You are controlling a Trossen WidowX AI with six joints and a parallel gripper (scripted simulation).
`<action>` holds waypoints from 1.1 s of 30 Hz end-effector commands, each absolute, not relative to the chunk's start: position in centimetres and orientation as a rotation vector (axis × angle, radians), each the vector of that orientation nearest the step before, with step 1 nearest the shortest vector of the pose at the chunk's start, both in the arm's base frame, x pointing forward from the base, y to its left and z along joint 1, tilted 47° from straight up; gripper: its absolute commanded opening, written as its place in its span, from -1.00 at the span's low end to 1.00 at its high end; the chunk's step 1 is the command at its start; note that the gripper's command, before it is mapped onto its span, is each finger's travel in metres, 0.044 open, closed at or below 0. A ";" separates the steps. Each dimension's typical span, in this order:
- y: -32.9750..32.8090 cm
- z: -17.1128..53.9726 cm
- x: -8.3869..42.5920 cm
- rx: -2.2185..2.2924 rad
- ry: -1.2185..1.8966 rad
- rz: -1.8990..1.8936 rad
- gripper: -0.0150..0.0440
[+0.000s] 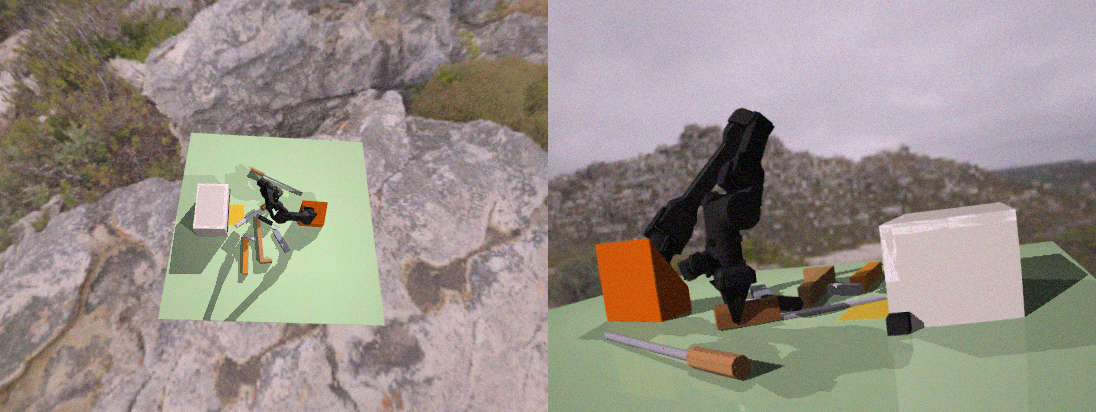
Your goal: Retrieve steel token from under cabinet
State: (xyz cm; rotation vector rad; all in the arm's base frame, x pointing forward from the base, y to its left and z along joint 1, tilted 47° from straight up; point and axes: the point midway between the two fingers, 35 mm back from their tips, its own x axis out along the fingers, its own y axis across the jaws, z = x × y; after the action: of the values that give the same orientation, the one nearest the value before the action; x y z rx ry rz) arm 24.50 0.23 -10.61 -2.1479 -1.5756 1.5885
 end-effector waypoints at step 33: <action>3.1 -7.5 25.1 -2.154 -1.576 1.578 -0.49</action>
State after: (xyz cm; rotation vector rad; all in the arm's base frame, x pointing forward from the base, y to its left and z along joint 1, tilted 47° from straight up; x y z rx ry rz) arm 25.02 2.82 -7.92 -2.1491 -1.5789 1.5861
